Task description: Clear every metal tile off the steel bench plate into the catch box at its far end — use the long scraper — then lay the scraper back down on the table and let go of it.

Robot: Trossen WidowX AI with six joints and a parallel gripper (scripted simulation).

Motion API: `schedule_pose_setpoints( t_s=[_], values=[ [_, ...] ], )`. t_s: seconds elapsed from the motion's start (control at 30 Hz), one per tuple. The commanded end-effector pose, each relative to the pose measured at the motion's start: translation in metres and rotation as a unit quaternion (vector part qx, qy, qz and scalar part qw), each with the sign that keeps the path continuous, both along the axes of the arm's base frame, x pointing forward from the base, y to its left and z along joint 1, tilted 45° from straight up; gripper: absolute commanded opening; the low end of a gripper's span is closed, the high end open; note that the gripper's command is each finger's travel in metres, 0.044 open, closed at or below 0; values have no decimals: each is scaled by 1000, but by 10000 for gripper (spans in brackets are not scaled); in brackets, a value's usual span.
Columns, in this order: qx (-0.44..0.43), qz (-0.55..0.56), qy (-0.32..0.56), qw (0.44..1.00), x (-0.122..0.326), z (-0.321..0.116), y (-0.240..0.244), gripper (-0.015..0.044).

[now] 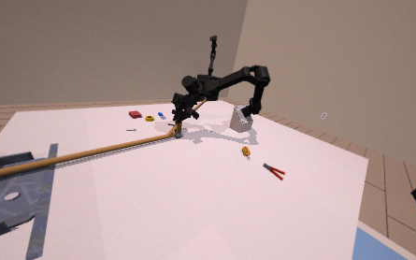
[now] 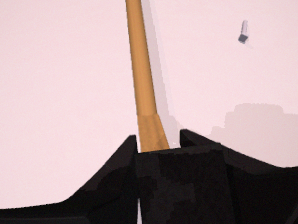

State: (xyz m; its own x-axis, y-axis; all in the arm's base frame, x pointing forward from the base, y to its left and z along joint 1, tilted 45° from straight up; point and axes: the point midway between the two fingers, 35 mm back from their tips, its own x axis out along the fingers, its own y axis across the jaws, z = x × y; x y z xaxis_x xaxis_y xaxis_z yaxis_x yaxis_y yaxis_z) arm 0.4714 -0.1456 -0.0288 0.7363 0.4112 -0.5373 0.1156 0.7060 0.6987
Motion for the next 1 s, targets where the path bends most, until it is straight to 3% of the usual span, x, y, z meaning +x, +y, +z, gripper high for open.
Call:
schedule_pose_setpoints(
  t_s=[0.0,0.97],
  values=[
    [-1,-3,0,1000,-6,-1,-3,0],
    [-2,-4,1,1000,-33,-3,-1,0]
  ],
)
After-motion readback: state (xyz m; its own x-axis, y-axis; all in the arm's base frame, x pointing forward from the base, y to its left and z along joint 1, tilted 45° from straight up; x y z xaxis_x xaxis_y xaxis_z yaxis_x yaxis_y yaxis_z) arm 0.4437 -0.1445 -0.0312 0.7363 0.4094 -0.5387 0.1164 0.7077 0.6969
